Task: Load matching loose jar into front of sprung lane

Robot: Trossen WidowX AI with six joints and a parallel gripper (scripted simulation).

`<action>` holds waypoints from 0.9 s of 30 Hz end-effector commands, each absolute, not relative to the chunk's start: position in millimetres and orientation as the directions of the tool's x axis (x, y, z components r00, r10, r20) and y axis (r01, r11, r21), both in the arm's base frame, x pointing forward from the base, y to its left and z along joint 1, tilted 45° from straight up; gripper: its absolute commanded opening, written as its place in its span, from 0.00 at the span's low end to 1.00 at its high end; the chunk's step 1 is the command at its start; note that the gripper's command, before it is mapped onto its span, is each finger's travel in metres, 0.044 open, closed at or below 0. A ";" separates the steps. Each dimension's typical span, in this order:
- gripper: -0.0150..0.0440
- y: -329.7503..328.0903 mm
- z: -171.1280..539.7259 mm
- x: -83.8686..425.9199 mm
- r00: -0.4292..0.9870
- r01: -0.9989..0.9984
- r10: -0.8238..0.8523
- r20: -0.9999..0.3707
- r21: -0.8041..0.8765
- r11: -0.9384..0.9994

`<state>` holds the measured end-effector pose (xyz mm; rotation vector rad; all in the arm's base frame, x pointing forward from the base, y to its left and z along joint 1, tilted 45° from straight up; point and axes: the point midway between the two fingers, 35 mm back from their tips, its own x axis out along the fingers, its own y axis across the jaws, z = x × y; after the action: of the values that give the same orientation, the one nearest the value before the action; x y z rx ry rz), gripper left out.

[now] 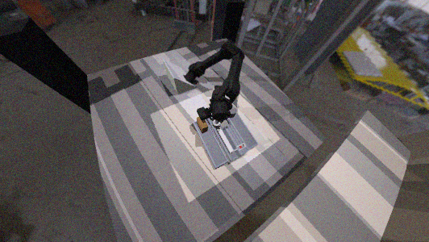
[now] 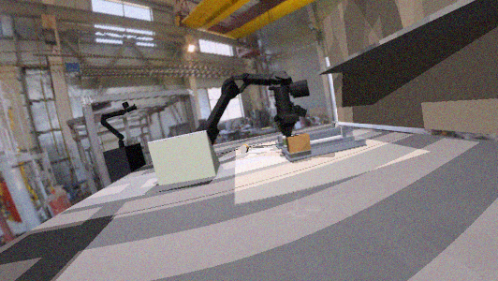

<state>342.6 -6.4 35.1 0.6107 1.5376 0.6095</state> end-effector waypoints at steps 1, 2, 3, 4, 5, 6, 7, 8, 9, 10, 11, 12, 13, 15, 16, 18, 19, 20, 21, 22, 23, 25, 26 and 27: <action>0.25 -6.0 38.0 349.4 -0.026 0.008 0.706 -0.708 0.706 0.708; 0.25 -6.0 38.0 349.5 -0.026 0.008 0.706 -0.708 0.706 0.708; 0.25 -5.9 38.0 349.5 -0.026 0.008 0.706 -0.708 0.706 0.708; 0.25 -5.8 37.9 349.5 -0.026 0.008 0.706 -0.708 0.706 0.708; 0.25 -5.7 37.8 349.5 -0.026 0.008 0.706 -0.708 0.706 0.708; 0.25 -5.5 37.6 349.5 -0.026 0.008 0.706 -0.708 0.706 0.708; 0.25 -5.3 37.4 349.6 -0.026 0.008 0.706 -0.708 0.706 0.708; 0.25 -5.1 37.1 349.6 -0.026 0.008 0.706 -0.708 0.706 0.708; 0.25 -4.8 36.9 349.6 -0.026 0.008 0.706 -0.708 0.706 0.708; 0.25 -4.6 36.6 349.6 -0.026 0.008 0.706 -0.708 0.706 0.708; 0.25 -4.3 36.3 349.6 -0.026 0.008 0.706 -0.708 0.706 0.708; 0.25 -4.0 36.1 349.6 -0.026 0.008 0.706 -0.708 0.706 0.708; 0.25 -3.8 35.8 349.6 -0.026 0.008 0.706 -0.708 0.706 0.708; 0.25 -3.3 35.3 349.5 -0.026 0.008 0.706 -0.708 0.706 0.708; 0.25 -3.0 35.0 349.5 -0.026 0.008 0.706 -0.708 0.706 0.708; 0.25 -2.5 34.5 349.5 -0.026 0.008 0.706 -0.708 0.706 0.708; 0.25 -2.2 34.2 349.5 -0.026 0.008 0.706 -0.708 0.706 0.708; 0.25 -2.0 34.0 349.5 -0.026 0.008 0.706 -0.708 0.706 0.708; 0.25 -1.7 33.7 349.4 -0.026 0.008 0.706 -0.708 0.706 0.708; 0.25 -1.4 33.4 349.4 -0.026 0.008 0.706 -0.708 0.706 0.708; 0.25 -1.2 33.2 349.4 -0.026 0.008 0.706 -0.708 0.706 0.708; 0.25 -0.6 32.6 349.4 -0.026 0.008 0.706 -0.708 0.706 0.708; 0.25 -0.4 32.4 349.4 -0.026 0.008 0.706 -0.708 0.706 0.708; 0.25 -0.1 32.1 349.3 -0.026 0.008 0.706 -0.708 0.706 0.708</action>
<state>345.0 -2.5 31.7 0.6106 1.5296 0.6095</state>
